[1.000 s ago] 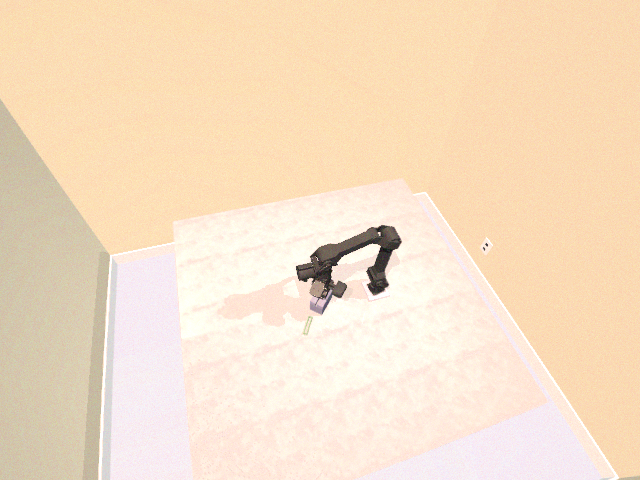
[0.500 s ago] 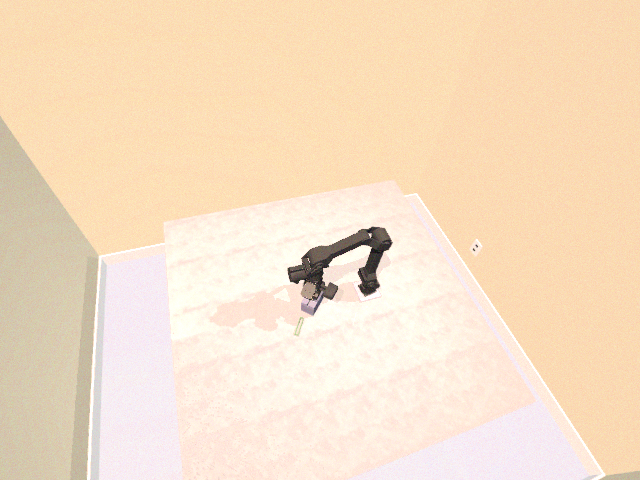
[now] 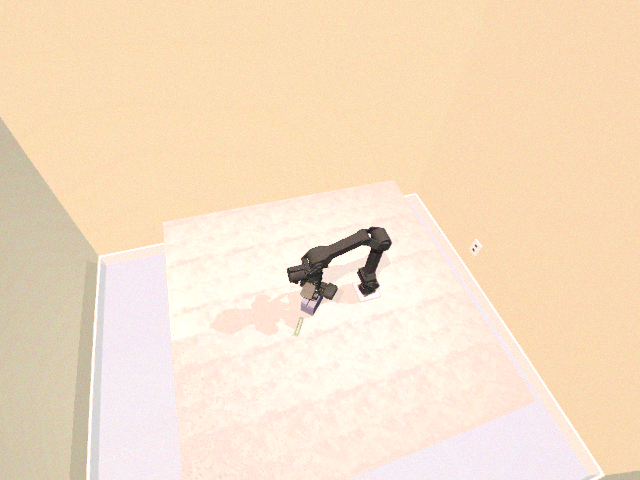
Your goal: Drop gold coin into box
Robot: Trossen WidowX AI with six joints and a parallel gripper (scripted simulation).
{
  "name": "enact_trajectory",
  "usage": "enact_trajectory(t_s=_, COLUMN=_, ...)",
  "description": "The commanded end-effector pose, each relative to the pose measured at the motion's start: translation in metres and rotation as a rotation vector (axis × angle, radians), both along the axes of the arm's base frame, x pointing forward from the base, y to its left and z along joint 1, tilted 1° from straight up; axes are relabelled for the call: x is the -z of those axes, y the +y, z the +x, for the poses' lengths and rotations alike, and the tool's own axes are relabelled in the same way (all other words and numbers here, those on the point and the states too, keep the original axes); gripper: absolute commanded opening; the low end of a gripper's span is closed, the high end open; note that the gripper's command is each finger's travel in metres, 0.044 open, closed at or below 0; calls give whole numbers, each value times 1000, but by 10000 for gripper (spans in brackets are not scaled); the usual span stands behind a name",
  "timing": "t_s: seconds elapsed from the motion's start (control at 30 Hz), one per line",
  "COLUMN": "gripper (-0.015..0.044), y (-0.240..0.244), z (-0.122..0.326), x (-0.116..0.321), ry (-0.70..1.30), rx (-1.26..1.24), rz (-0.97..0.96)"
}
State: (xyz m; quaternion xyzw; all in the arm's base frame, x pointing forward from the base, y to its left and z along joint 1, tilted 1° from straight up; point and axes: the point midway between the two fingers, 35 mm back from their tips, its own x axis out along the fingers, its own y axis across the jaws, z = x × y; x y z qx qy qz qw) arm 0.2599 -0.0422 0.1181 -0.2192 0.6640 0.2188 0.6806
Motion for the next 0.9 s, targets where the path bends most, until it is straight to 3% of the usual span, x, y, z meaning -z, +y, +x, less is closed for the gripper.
enact_trajectory(t_s=0.0, gripper=161, y=0, z=0, x=0, ry=0, rx=0, rz=0)
enact_trajectory(t_s=0.07, gripper=161, y=0, z=0, x=0, ry=0, rx=0, rz=0)
enact_trajectory(t_s=0.43, gripper=440, y=0, z=-1, x=-34, ry=2, rx=0, rz=0)
enact_trajectory(t_s=0.53, gripper=440, y=0, z=-5, x=-59, ry=5, rx=0, rz=1)
enact_trajectory(t_s=0.87, gripper=440, y=0, z=-5, x=-60, ry=5, rx=0, rz=1)
